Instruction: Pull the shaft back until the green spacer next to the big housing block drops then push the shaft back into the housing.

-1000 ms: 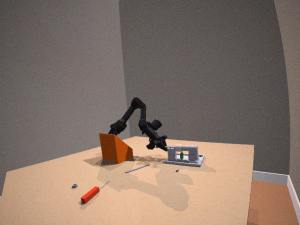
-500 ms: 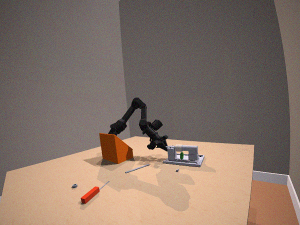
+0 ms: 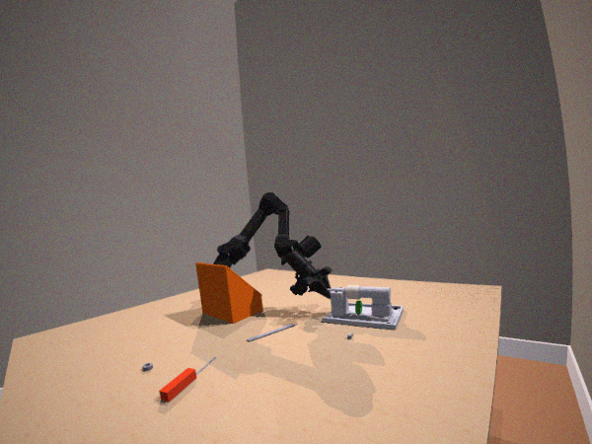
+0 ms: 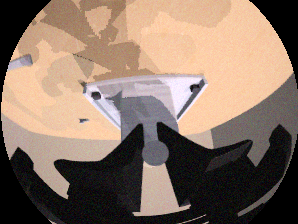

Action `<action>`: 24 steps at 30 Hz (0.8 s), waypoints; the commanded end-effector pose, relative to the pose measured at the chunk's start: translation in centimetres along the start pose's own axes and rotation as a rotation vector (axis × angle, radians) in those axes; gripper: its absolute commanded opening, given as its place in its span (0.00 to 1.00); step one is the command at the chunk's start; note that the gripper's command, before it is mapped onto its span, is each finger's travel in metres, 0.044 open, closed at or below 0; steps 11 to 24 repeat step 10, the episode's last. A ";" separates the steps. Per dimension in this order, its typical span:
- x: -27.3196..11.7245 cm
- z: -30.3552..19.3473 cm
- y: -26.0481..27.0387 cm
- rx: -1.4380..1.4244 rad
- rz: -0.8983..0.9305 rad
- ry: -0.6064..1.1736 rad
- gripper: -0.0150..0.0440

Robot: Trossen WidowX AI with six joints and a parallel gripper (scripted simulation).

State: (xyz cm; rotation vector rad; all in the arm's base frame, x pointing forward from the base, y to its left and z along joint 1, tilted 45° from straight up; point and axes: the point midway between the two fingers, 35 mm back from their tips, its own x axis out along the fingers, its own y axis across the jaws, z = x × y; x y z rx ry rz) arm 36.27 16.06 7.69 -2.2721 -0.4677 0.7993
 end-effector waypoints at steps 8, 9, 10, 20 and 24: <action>0.0 0.0 0.0 0.000 0.000 0.001 0.74; 0.0 0.0 0.0 0.000 0.000 0.001 0.79; -0.1 0.0 0.0 0.000 0.000 0.001 0.83; -0.1 0.0 0.0 0.000 0.000 0.001 0.83; -0.1 0.0 0.0 0.000 0.000 0.001 0.83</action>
